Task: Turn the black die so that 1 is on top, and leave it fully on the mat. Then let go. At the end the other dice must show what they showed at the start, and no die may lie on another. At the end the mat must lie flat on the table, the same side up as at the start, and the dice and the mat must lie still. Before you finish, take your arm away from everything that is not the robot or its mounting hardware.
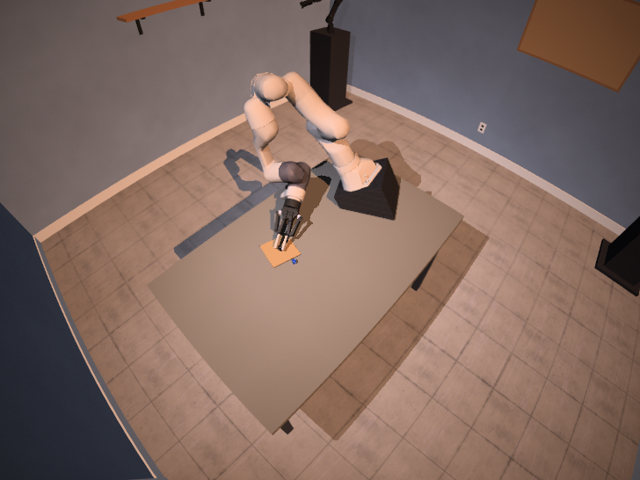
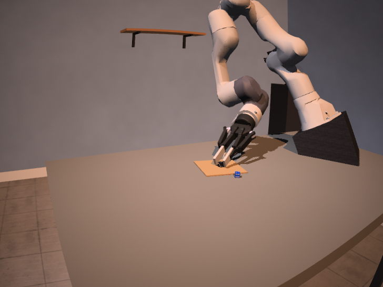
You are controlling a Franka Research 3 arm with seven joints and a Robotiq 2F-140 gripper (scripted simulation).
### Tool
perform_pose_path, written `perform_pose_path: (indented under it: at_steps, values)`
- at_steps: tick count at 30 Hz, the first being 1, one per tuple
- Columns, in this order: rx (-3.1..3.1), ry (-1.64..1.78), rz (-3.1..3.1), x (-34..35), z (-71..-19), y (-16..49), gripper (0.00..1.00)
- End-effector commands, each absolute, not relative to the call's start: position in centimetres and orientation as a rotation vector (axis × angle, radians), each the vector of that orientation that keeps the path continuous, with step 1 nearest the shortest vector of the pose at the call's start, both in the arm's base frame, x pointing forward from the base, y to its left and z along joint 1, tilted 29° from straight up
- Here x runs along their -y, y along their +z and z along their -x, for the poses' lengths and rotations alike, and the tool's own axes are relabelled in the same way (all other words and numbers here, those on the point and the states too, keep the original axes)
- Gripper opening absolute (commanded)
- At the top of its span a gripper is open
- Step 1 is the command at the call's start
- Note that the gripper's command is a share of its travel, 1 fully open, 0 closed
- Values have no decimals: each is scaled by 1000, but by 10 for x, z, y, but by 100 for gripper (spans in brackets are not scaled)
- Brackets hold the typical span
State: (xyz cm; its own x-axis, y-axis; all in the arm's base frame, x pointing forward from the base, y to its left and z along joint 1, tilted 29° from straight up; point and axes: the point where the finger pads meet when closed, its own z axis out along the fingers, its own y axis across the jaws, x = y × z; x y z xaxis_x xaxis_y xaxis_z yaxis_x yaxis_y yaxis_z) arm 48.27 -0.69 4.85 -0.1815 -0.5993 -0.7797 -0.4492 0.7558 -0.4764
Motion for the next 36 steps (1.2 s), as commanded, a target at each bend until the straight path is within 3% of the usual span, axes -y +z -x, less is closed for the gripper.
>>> perform_pose_path:
  at_steps: [1,36]
  values:
    - [-1815,-169,818,7,-484,49,19]
    - [-1815,-169,818,10,-474,53,19]
